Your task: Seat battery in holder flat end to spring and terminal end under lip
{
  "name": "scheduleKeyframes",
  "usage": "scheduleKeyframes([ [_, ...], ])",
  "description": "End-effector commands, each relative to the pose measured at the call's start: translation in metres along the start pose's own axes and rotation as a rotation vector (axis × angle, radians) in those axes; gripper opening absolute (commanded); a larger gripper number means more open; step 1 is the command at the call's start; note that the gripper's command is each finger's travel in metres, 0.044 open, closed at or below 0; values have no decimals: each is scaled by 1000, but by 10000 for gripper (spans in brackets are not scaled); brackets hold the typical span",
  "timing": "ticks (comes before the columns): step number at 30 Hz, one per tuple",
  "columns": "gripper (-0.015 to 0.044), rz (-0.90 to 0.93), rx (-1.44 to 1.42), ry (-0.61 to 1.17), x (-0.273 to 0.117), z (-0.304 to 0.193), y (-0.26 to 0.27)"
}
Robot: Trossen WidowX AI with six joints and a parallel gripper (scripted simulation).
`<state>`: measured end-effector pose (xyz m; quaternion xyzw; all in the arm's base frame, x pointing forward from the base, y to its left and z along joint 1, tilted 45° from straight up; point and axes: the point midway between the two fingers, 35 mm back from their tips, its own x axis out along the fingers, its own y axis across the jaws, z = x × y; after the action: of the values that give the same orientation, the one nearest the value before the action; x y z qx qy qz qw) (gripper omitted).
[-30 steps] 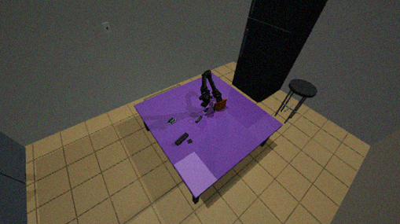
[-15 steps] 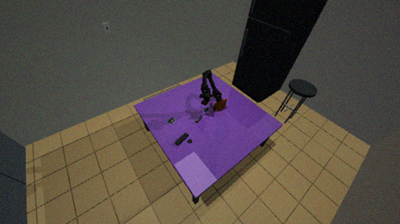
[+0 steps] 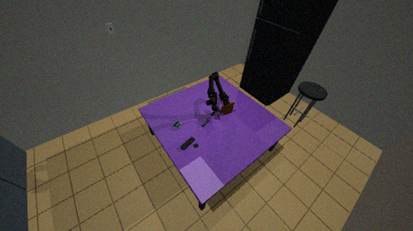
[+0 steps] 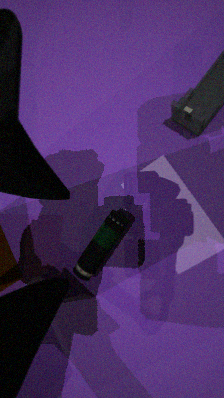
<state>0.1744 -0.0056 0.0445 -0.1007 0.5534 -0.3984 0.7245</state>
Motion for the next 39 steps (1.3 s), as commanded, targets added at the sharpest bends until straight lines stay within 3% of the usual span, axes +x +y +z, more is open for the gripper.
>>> scheduleKeyframes([
  [1,221,-6,-668,-6,29,-5,-11],
  [7,221,-10,-951,-5,41,-8,-15],
  [39,221,-6,-954,-5,61,-8,-13],
])
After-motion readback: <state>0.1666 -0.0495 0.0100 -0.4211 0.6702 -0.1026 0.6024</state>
